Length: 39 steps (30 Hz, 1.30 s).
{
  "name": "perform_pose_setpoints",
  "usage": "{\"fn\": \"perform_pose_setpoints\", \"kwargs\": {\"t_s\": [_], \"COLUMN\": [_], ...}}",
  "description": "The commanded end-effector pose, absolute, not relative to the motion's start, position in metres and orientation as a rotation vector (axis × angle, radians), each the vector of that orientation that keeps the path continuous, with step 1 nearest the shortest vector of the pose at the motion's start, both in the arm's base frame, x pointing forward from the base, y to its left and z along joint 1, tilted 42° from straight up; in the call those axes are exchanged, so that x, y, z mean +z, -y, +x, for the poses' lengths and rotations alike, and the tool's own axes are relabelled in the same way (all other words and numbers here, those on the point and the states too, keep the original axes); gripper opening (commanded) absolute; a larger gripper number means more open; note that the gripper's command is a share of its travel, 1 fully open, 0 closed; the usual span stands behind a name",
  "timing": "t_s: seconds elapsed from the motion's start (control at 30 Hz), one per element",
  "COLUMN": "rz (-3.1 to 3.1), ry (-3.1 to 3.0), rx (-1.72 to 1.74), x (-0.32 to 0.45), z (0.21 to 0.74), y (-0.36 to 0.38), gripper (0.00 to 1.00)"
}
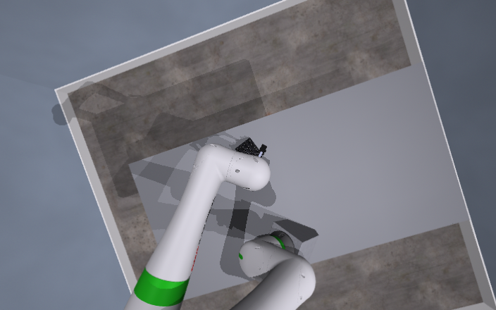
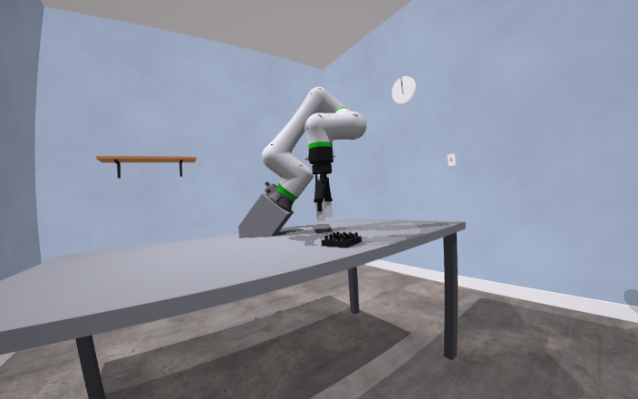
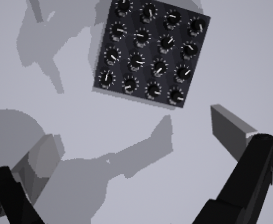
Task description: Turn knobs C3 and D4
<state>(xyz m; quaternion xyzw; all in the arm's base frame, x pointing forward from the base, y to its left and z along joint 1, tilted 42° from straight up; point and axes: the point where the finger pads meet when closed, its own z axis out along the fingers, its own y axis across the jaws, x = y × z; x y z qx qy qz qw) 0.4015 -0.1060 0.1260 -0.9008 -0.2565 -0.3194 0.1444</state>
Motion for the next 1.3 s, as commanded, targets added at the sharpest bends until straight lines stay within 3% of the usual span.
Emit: {"fn": "perform_pose_setpoints", "kwargs": {"t_s": [0.0, 1.27], "rz": [-2.559, -1.847], "ry": [0.951, 2.484], "rx": [-0.972, -1.144], "x": [0.128, 0.145], "z": [0.404, 0.422], "y": [0.108, 0.117], "gripper": [1.0, 1.0]}}
